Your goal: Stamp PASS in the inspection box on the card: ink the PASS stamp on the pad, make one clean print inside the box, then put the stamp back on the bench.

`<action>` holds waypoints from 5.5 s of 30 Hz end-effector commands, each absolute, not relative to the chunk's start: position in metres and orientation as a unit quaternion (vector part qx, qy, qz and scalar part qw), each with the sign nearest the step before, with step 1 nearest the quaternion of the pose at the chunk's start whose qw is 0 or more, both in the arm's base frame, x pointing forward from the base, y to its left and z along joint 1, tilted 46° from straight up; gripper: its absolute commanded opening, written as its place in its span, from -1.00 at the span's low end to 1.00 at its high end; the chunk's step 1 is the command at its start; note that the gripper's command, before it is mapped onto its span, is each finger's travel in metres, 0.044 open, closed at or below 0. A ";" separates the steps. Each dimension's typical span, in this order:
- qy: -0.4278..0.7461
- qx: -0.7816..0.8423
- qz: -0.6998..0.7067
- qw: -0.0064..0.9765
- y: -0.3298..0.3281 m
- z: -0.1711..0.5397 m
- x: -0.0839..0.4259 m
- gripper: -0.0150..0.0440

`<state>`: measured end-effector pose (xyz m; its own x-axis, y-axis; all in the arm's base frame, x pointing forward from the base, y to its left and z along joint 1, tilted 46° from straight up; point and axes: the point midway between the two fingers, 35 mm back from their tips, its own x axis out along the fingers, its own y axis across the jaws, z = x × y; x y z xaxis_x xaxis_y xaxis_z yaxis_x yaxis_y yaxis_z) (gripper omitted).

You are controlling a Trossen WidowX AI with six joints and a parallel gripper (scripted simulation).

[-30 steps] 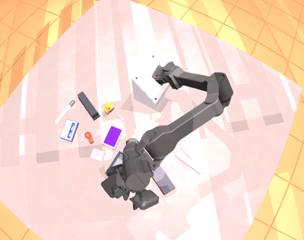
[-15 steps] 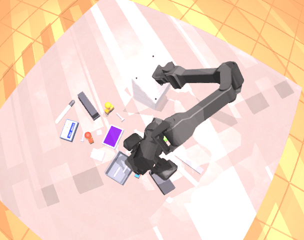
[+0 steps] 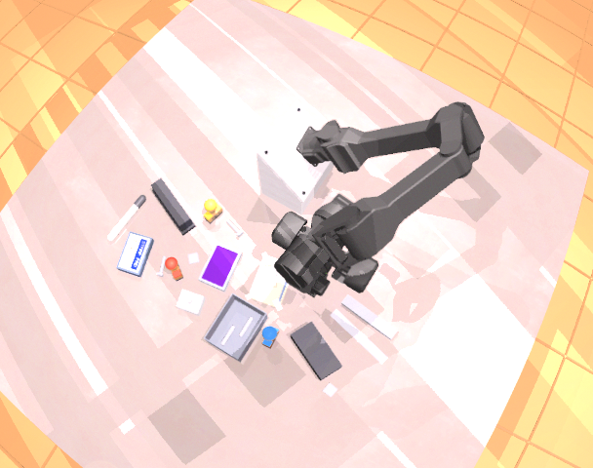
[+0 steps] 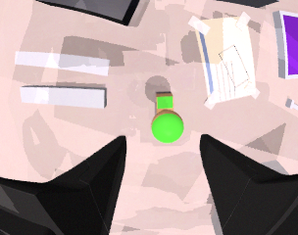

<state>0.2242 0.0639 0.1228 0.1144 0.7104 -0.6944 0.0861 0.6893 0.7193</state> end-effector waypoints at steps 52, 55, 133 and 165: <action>0.633 0.311 0.239 0.668 0.115 0.066 0.219 0.29; 0.633 0.311 0.239 0.668 0.117 0.065 0.219 0.29; 0.631 0.310 0.243 0.668 0.097 0.082 0.221 -0.49; 0.631 0.312 0.245 0.667 0.085 0.092 0.220 -0.49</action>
